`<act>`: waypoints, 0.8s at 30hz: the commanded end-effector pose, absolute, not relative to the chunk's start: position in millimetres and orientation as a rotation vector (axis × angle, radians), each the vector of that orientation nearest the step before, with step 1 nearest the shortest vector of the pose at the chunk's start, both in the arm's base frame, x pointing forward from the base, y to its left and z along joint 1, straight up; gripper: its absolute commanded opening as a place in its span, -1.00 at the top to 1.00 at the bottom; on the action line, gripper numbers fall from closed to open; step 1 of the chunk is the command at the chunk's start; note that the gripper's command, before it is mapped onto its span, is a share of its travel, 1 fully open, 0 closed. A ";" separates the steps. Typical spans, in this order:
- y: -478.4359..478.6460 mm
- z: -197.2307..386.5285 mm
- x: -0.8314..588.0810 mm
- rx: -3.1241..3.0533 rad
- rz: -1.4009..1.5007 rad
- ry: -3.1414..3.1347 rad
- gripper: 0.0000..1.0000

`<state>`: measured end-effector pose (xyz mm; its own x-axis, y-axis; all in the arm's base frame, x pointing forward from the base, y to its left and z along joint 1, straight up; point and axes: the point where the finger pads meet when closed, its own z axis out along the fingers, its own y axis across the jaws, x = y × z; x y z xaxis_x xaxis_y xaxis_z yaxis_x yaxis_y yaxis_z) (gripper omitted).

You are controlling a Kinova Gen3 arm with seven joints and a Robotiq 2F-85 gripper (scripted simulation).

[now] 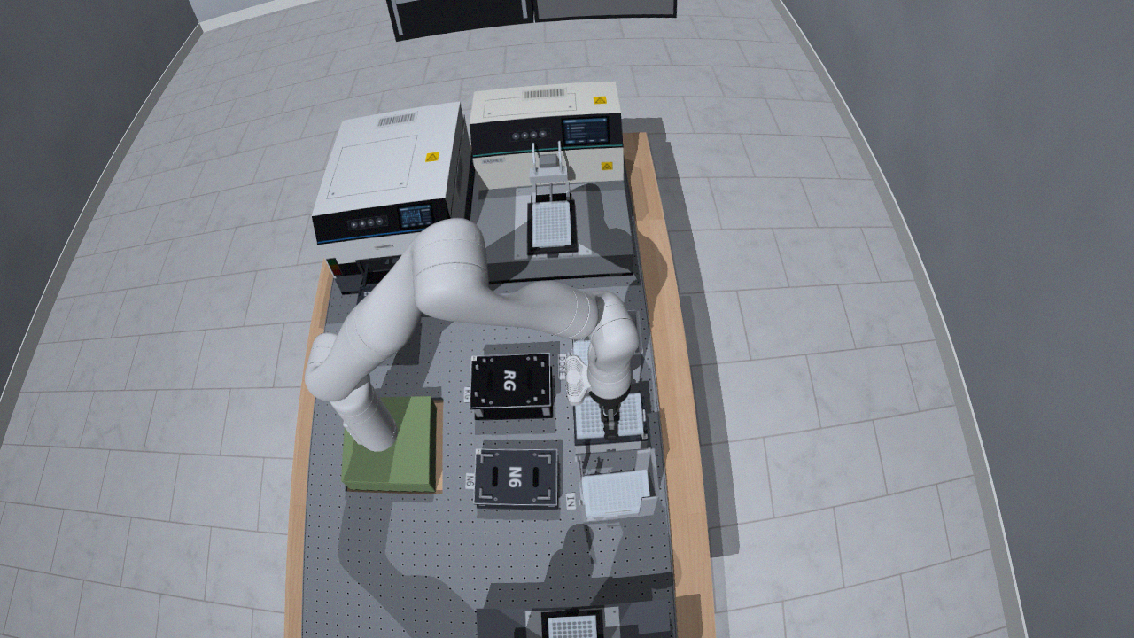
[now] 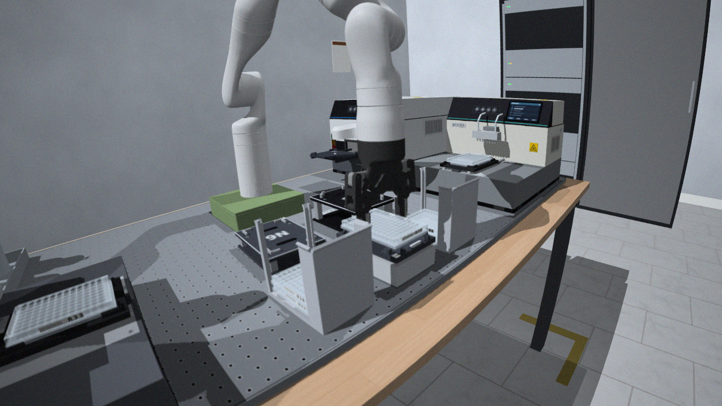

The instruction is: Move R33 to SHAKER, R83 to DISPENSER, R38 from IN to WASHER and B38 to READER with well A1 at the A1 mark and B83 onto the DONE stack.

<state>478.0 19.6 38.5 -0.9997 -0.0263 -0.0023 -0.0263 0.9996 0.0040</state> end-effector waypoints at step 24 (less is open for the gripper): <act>20.5 66.9 479.6 -0.043 0.014 3.136 -0.88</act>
<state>477.6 20.5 61.6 -0.9997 -0.0239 0.0001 -0.0239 0.9997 0.0056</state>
